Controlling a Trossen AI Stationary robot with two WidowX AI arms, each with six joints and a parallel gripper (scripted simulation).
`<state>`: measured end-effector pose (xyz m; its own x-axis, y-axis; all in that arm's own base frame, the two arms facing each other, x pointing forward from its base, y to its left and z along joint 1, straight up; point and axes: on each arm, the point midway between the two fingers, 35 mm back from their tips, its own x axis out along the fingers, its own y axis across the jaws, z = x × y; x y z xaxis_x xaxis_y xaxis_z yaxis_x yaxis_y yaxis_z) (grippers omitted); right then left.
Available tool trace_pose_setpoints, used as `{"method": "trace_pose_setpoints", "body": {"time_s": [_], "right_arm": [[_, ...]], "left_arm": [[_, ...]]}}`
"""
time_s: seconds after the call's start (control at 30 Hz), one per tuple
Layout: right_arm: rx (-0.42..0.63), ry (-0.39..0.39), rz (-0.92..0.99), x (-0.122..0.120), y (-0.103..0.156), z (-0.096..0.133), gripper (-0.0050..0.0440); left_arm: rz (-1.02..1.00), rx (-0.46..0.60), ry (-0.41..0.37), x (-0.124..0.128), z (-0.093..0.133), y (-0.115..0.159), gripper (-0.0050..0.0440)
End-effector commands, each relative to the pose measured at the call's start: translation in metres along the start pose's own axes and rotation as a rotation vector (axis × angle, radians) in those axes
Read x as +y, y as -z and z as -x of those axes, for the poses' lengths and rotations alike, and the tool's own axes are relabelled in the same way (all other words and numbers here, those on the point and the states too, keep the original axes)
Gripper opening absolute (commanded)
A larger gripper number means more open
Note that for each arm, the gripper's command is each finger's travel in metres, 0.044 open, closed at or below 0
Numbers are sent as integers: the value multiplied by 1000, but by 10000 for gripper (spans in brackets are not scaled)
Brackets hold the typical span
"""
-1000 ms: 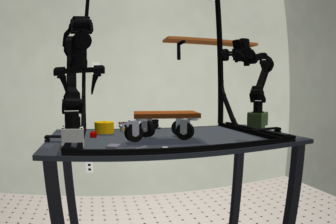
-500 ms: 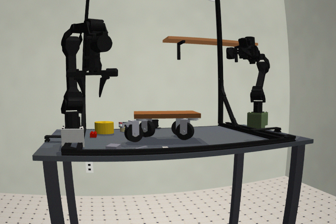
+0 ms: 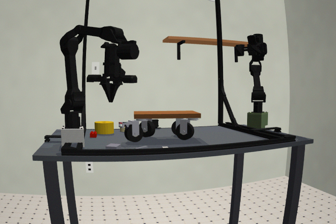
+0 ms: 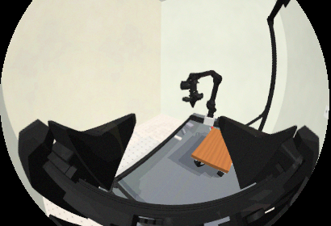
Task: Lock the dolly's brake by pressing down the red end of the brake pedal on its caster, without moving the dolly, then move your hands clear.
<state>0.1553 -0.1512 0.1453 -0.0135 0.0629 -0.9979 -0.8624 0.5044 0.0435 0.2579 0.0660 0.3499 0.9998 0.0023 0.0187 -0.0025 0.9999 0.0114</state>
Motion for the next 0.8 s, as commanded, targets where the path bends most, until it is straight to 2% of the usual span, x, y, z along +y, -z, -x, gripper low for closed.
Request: {"method": "trace_pose_setpoints", "body": {"time_s": [0.0, 0.2, 0.27, 0.4, 0.77], "right_arm": [[15, -10, -96, -5, -25, -10, 0], [30, 0, -235, -9, -62, -20, 0], [30, 0, -235, -9, -62, -20, 0], [38, 11, -355, -8, -94, -30, 0], [39, 42, -611, 13, -163, -50, 0]], "left_arm": [[-5, -2, 2, 5, 16, -8, 440], [-4, 4, 2, 8, 36, -14, 440], [-4, 4, 2, 8, 36, -14, 440], [-2, 9, 2, 6, 53, -19, 440], [5, 16, 2, -9, 86, -29, 440]]}}
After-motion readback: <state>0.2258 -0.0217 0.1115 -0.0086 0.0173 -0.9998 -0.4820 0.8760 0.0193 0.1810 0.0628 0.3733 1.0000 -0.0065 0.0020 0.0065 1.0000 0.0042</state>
